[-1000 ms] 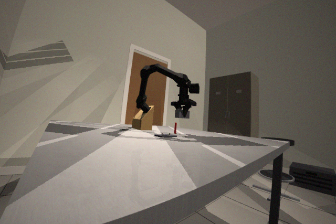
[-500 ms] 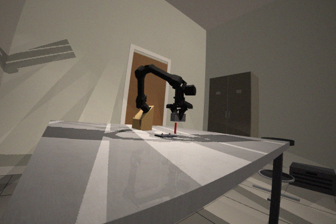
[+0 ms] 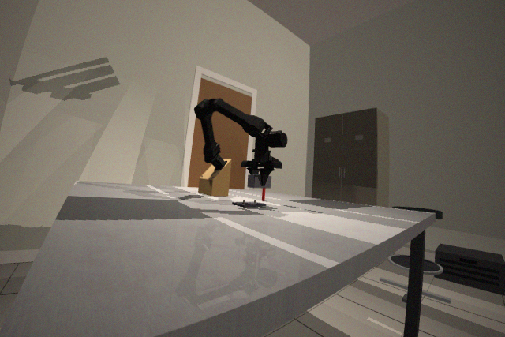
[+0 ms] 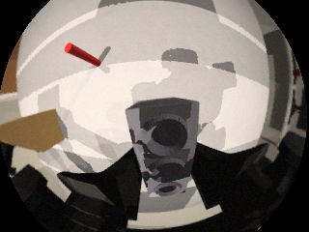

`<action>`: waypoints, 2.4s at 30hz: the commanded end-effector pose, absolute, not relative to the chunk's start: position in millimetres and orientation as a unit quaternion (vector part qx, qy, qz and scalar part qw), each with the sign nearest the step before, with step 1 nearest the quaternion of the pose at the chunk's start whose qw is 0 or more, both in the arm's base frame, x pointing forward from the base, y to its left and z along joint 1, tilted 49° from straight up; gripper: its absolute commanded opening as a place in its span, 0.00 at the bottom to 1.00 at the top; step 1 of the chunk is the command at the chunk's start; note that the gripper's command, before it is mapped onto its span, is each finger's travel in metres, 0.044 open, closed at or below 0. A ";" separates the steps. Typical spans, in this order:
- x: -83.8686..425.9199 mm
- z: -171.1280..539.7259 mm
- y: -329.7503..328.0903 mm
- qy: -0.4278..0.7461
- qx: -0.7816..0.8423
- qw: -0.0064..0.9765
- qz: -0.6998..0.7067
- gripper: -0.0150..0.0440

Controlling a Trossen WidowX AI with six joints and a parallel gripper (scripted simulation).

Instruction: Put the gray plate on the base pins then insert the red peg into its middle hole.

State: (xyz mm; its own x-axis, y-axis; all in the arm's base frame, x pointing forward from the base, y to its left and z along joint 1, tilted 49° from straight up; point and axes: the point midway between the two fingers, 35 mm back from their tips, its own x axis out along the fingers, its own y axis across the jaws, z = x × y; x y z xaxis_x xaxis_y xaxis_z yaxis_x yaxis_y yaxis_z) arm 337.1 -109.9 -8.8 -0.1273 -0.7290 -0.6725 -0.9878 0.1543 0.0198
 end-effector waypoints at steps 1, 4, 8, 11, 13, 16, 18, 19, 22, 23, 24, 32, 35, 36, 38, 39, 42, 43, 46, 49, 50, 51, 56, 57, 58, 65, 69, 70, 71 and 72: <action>332.2 -2.6 -122.3 0.710 -0.607 0.262 0.242 0.25; 328.7 0.8 -130.7 0.710 -0.608 0.259 0.243 0.25; 323.6 5.2 -141.8 0.711 -0.609 0.254 0.243 0.25; 321.6 6.9 -145.8 0.712 -0.609 0.252 0.244 0.25; 321.5 7.0 -146.0 0.712 -0.609 0.252 0.244 0.25; 321.4 6.9 -146.0 0.712 -0.609 0.252 0.244 0.25; 321.4 7.0 -146.1 0.712 -0.609 0.252 0.244 0.25; 321.4 7.0 -146.1 0.712 -0.609 0.252 0.244 0.25; 321.4 7.0 -146.1 0.712 -0.609 0.252 0.244 0.25; 321.4 7.0 -146.1 0.712 -0.609 0.252 0.244 0.25; 321.4 7.0 -146.1 0.712 -0.609 0.252 0.244 0.25; 321.4 7.0 -146.1 0.712 -0.609 0.252 0.244 0.25; 321.6 7.4 -146.3 0.712 -0.609 0.252 0.244 0.25; 321.8 7.7 -146.5 0.712 -0.609 0.252 0.244 0.25; 321.7 6.8 -147.6 0.712 -0.609 0.252 0.244 0.25; 321.5 5.8 -148.6 0.712 -0.609 0.252 0.244 0.25; 320.7 1.7 -153.3 0.712 -0.609 0.252 0.244 0.25; 320.3 0.0 -155.2 0.712 -0.609 0.252 0.243 0.25; 319.6 -2.8 -158.5 0.712 -0.609 0.252 0.243 0.25; 319.6 -3.2 -159.1 0.712 -0.609 0.252 0.243 0.25; 319.5 -3.7 -159.6 0.712 -0.609 0.252 0.243 0.25; 319.4 -4.4 -160.4 0.712 -0.609 0.252 0.243 0.25; 318.5 -9.4 -166.1 0.712 -0.609 0.252 0.243 0.25; 318.3 -10.4 -167.3 0.712 -0.609 0.252 0.243 0.25; 318.1 -11.5 -168.5 0.712 -0.609 0.252 0.243 0.25; 316.4 -18.1 -176.3 0.712 -0.609 0.251 0.243 0.25; 318.1 -14.9 -174.2 0.712 -0.608 0.256 0.241 0.25; 318.1 -14.9 -174.2 0.712 -0.608 0.256 0.241 0.25; 318.1 -14.9 -174.2 0.712 -0.608 0.256 0.241 0.25; 318.1 -14.9 -174.2 0.712 -0.608 0.256 0.241 0.25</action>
